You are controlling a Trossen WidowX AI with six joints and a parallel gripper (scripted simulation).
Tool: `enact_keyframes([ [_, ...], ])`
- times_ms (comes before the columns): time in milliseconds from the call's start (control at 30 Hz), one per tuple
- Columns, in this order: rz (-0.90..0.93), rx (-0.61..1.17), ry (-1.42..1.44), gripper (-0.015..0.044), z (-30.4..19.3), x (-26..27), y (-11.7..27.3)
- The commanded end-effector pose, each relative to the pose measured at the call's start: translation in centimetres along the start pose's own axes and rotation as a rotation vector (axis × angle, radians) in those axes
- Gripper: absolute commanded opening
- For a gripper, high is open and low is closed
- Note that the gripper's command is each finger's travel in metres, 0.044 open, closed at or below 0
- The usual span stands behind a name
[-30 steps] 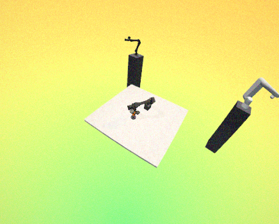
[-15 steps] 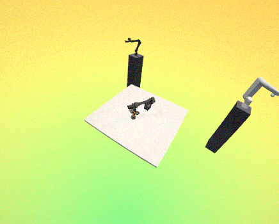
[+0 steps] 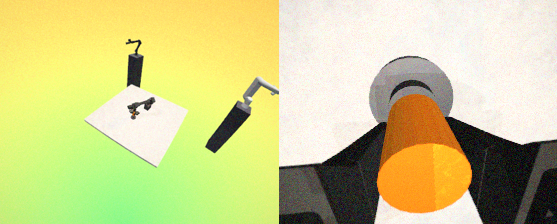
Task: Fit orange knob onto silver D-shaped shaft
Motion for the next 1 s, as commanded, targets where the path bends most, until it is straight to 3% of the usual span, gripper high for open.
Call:
enact_keyframes([
  [0,0.003,-0.001,-0.003,0.0000,0.01,-0.01,-0.02],
  [967,0.003,-0.001,0.018,0.0000,0.01,-0.01,-0.15],
])
Point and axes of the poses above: the point midway between the two fingers, 35 mm back from their tips, its own y axis back along the fingers, its own x axis across the jaws, z = x × y, the point moved 9 cm from there along y, back along the fingers, and after that the axes turned 3 degrees about -y, right-handed, at the moved point
